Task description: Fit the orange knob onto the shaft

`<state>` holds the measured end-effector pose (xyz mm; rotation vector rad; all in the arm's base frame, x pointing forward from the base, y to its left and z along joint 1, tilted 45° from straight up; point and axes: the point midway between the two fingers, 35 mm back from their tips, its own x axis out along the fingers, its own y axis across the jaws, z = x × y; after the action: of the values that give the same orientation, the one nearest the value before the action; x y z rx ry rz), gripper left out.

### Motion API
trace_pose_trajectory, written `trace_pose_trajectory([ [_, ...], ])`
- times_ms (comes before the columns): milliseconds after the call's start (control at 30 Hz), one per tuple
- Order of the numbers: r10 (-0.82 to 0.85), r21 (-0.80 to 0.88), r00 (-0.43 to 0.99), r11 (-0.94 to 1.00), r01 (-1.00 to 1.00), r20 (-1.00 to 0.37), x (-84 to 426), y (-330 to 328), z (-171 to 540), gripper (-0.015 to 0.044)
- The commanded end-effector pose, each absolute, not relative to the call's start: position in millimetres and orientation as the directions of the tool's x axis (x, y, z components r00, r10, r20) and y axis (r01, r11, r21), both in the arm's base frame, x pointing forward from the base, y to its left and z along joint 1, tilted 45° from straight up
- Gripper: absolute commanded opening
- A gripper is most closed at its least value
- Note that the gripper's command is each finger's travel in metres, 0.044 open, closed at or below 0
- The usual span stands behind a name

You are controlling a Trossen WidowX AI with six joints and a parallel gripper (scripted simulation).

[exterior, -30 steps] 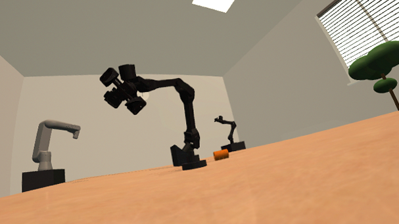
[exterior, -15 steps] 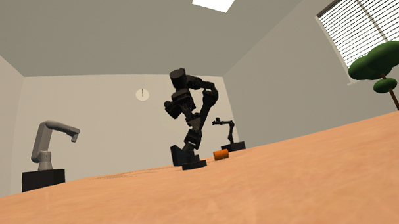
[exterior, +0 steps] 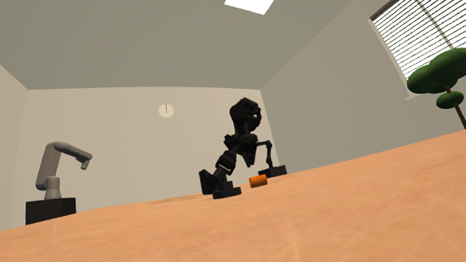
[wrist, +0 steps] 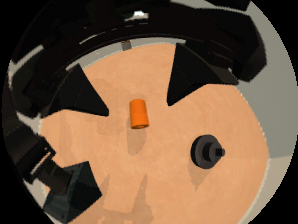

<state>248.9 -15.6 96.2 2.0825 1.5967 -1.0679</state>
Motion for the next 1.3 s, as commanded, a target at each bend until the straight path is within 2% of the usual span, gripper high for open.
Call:
trace_pose_trajectory([
  [0,0.693,-0.188,0.089,-0.314,0.931,-0.715,244,-11,98,0.0440],
  [1267,0.695,-0.188,0.090,-0.313,0.931,-0.714,250,37,49,0.0440],
])
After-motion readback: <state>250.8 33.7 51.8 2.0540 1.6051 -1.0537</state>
